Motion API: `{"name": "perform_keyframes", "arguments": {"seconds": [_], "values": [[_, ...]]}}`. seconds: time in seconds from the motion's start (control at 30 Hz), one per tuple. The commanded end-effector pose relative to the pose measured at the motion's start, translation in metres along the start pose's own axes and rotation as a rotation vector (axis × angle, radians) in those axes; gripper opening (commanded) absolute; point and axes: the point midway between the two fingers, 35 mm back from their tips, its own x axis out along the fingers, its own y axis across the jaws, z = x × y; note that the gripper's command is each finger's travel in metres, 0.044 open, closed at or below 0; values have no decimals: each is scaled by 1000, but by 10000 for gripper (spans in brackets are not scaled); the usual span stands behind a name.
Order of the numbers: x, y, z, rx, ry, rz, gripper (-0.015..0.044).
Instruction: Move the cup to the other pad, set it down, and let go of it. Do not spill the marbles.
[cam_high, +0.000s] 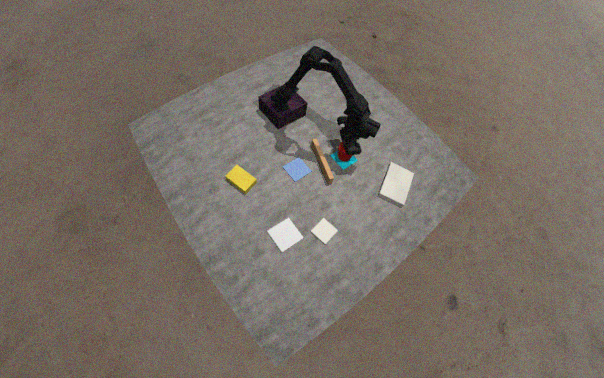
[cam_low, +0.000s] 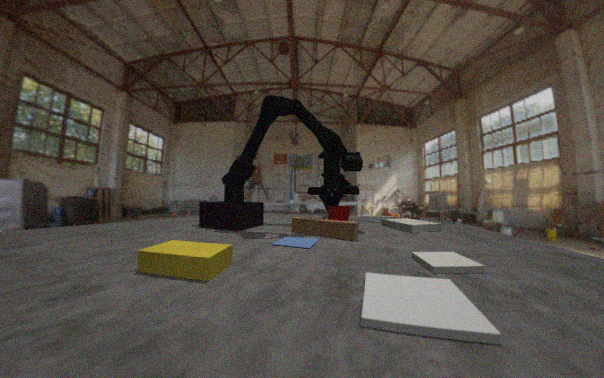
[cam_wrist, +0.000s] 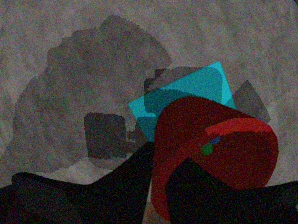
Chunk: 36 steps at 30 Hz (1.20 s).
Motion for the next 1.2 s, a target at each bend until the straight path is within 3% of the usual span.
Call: {"name": "perform_keyframes", "arguments": {"seconds": [0.0,0.23,0.4,1.17], "values": [[0,0,0,0,0,0,0],[0,0,0,0,0,0,0],[0,0,0,0,0,0,128],[-33,1,0,4,1,-3,128]]}}
